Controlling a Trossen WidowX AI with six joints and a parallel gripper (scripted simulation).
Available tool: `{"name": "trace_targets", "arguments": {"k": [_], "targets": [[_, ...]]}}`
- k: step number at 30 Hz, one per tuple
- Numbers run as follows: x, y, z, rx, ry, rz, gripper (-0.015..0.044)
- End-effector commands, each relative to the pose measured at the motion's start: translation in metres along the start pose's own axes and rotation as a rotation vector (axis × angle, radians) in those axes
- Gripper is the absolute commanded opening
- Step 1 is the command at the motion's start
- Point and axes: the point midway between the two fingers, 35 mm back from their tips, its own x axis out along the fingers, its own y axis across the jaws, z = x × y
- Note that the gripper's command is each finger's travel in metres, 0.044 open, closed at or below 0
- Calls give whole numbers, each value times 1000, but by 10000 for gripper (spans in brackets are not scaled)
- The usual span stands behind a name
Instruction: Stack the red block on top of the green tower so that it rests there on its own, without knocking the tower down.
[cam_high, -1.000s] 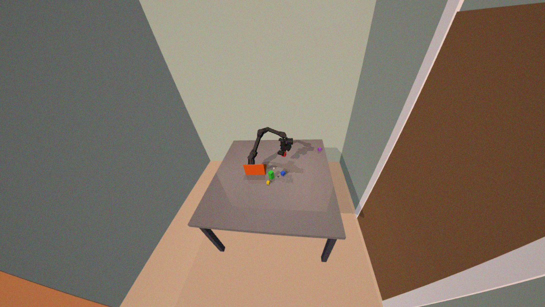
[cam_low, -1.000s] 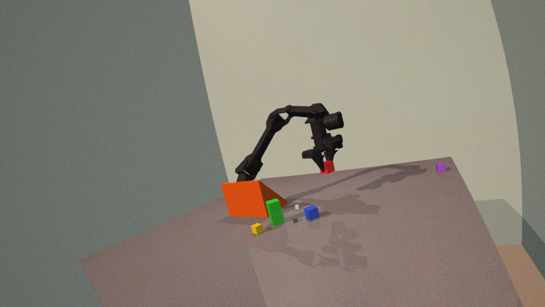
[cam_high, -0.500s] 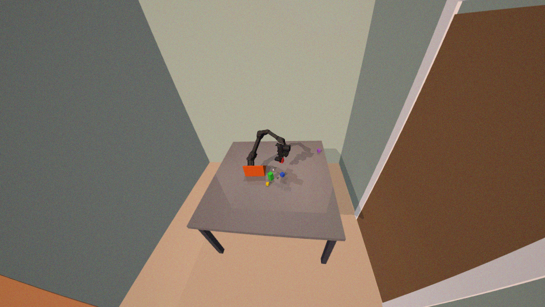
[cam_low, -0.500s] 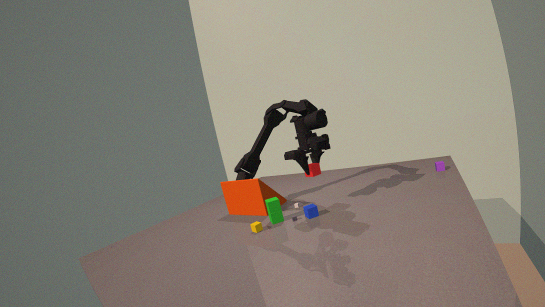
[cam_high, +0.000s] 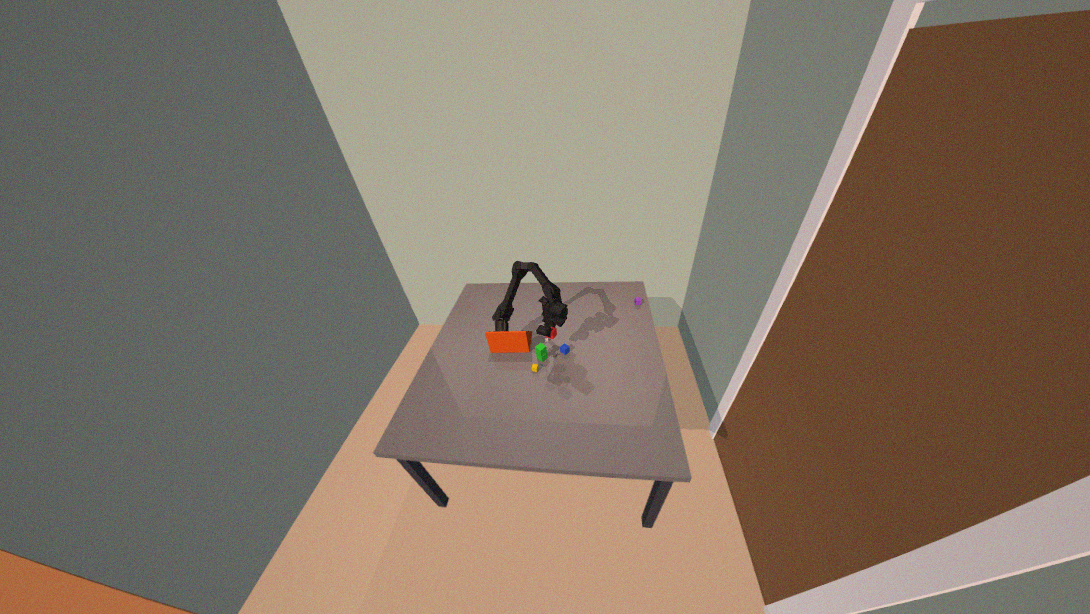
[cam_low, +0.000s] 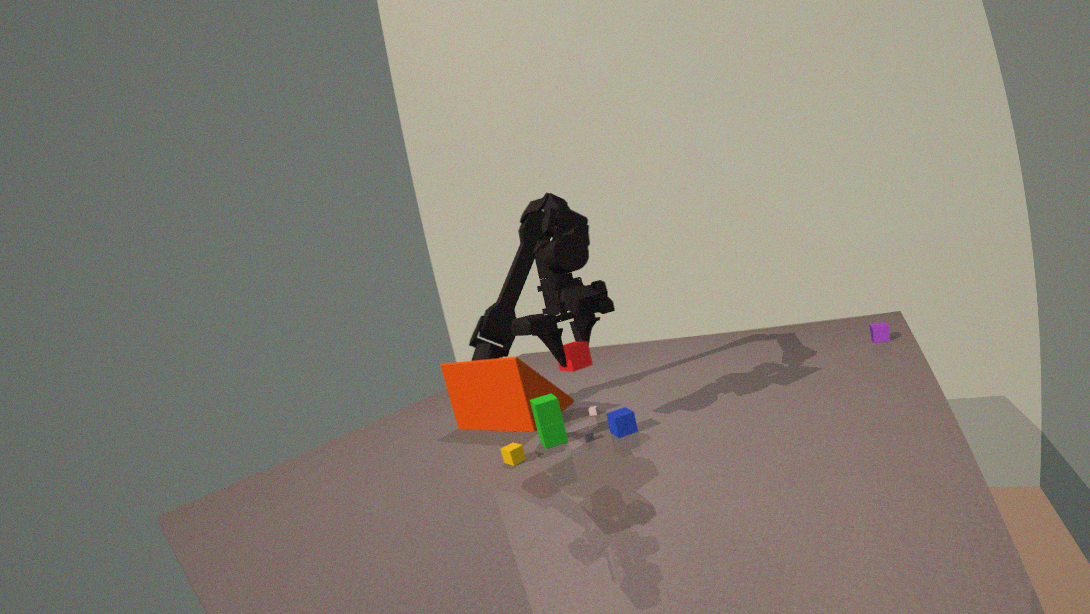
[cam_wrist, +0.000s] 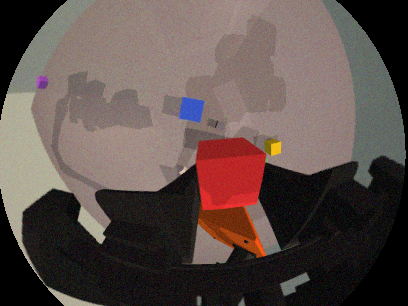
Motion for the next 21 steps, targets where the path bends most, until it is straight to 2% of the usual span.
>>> {"name": "trace_targets", "arguments": {"k": [1, 8, 21], "targets": [[3, -22, -12, 2, 10, 6, 0], [10, -55, -37, -4, 22, 30, 0], [30, -56, -40, -5, 22, 31, 0]]}}
